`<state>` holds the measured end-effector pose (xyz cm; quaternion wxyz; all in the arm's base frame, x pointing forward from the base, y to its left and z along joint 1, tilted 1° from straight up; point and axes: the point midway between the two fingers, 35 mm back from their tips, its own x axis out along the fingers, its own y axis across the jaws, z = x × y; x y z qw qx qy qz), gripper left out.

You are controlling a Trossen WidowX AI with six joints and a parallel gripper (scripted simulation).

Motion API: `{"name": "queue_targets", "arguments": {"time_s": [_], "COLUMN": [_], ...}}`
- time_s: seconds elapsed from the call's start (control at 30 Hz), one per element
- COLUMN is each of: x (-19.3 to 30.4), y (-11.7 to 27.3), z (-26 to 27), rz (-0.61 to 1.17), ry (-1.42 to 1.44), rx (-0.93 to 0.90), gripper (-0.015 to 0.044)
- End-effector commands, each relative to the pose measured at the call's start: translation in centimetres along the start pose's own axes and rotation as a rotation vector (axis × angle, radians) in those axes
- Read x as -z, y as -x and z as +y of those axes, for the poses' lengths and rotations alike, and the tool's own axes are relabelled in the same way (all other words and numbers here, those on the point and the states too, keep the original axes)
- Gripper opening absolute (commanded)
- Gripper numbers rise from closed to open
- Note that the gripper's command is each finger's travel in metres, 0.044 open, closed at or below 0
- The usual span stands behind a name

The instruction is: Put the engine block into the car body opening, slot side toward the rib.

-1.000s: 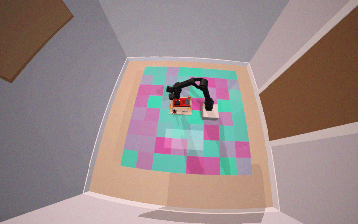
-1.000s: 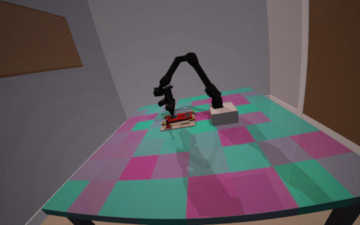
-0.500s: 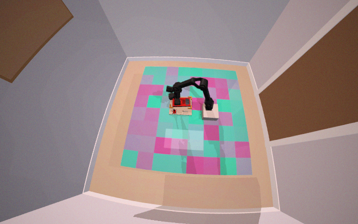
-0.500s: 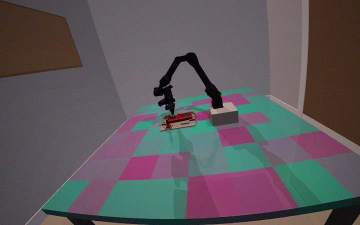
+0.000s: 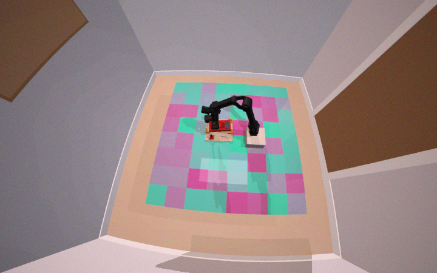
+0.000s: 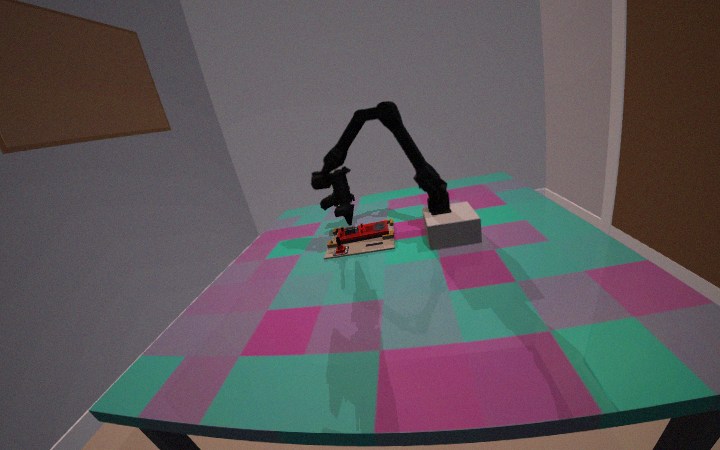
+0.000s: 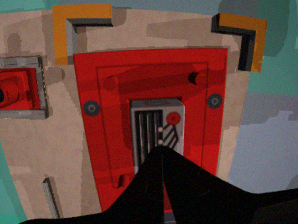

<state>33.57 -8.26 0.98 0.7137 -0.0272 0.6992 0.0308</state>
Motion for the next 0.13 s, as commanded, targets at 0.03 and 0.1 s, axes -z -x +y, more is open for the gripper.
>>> {"name": "queue_targets", "arguments": {"time_s": [0.03,0.1], "x": [0.02,0.02], "y": [0.03,0.03], "z": [-0.05,-0.05], "rz": [0.002,0.002], "ry": [0.001,0.001], "rx": [0.004,0.004], "gripper": [0.0,0.0]}}
